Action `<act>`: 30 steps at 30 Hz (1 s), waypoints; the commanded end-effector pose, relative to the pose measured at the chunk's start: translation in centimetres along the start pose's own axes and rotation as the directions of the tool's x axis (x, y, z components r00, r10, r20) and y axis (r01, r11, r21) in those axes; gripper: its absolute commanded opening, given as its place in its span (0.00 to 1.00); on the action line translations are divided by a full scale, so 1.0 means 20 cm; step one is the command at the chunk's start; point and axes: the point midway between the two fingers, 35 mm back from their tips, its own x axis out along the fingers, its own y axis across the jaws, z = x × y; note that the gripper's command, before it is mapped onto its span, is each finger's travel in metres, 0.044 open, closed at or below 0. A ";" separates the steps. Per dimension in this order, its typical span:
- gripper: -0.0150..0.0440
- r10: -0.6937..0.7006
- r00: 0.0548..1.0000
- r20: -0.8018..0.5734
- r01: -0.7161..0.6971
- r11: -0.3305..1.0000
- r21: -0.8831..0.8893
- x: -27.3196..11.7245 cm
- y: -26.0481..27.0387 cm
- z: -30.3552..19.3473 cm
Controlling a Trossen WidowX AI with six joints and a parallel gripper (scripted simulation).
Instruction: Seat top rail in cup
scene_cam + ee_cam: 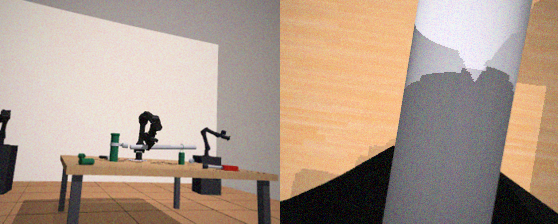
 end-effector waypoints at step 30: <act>0.25 0.000 1.000 0.006 0.000 1.000 0.002 -0.04 0.01 0.02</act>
